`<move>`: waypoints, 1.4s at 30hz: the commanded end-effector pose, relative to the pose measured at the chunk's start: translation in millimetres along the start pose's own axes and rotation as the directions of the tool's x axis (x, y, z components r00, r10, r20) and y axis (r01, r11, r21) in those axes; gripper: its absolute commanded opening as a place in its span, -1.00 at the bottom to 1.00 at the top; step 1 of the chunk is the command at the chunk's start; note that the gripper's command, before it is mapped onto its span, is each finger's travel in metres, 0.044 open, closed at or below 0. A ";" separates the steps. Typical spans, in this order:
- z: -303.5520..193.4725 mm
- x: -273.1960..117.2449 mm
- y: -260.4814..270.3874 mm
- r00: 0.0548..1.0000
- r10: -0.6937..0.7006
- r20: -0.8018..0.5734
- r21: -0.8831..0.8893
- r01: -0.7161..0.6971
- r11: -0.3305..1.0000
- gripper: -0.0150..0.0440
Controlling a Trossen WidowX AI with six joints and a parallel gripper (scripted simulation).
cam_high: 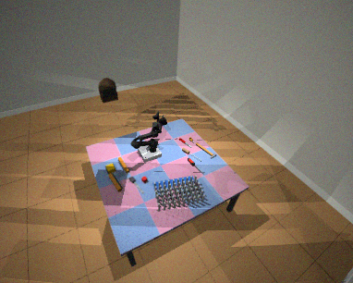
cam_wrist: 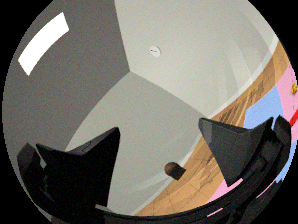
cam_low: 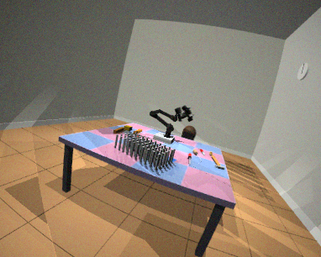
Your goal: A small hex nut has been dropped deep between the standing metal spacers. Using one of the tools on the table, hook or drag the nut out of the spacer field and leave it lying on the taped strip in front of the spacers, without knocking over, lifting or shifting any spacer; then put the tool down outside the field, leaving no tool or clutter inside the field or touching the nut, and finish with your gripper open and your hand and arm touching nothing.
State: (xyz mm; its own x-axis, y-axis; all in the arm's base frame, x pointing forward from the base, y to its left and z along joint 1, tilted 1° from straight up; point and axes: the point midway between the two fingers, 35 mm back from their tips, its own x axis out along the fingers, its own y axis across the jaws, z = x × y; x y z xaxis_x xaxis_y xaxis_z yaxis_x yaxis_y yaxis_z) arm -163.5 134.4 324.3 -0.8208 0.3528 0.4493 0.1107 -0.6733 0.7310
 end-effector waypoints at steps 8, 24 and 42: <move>70.0 -12.7 -53.3 0.929 -0.243 0.278 -0.190 0.301 0.934 1.00; 219.4 -169.0 -129.9 0.265 -0.552 0.791 -0.125 0.952 0.278 1.00; 231.3 -446.8 -87.8 -0.681 -0.345 0.646 0.396 0.685 -0.611 1.00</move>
State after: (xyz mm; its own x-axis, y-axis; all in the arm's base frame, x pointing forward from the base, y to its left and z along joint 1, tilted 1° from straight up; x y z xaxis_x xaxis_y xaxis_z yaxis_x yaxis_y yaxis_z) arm 288.8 221.5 200.0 0.8113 0.5644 -0.1528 -0.5382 0.8229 0.1819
